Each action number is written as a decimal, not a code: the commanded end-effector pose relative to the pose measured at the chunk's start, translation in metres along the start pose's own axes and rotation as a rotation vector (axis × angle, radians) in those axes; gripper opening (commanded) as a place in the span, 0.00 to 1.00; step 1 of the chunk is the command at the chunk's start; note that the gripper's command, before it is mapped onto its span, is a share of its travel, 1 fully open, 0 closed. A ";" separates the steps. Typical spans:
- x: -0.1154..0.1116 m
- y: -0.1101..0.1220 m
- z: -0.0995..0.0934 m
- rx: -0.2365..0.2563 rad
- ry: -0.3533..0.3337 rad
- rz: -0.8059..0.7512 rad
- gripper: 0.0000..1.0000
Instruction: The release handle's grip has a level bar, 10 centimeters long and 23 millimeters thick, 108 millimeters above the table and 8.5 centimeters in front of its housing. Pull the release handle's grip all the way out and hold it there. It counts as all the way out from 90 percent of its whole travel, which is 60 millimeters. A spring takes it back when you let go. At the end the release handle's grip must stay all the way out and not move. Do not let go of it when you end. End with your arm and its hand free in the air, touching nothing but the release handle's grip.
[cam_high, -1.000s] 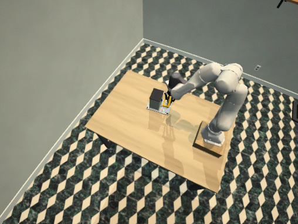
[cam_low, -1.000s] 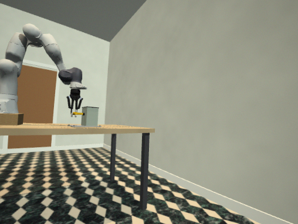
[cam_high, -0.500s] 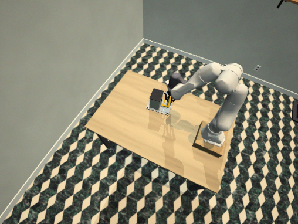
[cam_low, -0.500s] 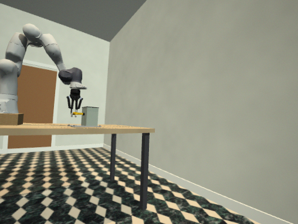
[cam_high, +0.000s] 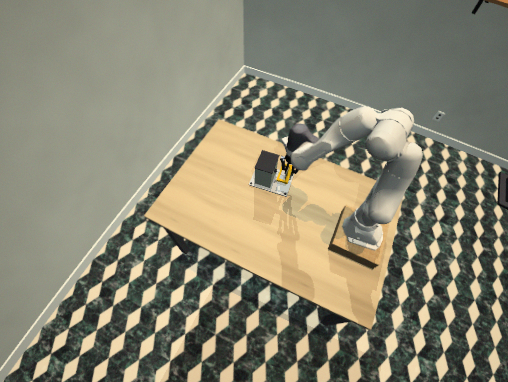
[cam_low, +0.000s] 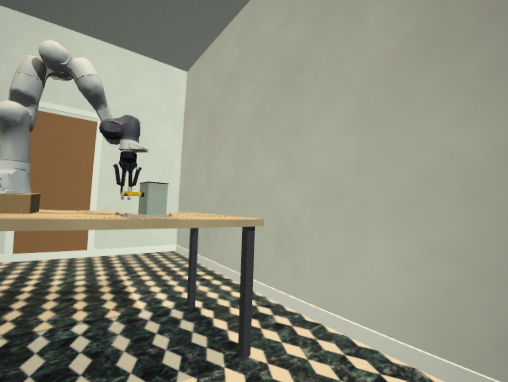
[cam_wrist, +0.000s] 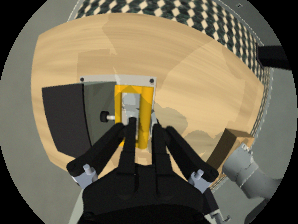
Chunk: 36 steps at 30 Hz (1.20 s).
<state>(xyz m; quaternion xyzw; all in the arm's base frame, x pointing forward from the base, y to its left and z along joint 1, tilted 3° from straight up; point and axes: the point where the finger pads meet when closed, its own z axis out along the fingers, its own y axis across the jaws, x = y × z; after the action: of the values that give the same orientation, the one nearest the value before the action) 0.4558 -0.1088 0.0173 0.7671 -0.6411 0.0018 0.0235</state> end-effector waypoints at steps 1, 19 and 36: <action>0.000 0.001 0.001 0.000 -0.001 -0.001 0.00; 0.000 0.001 0.001 0.000 -0.001 -0.001 0.00; 0.000 0.005 0.001 0.000 -0.001 -0.001 0.00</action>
<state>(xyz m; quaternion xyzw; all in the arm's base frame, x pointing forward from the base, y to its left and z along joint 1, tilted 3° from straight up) 0.4557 -0.1087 0.0175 0.7671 -0.6411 0.0036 0.0222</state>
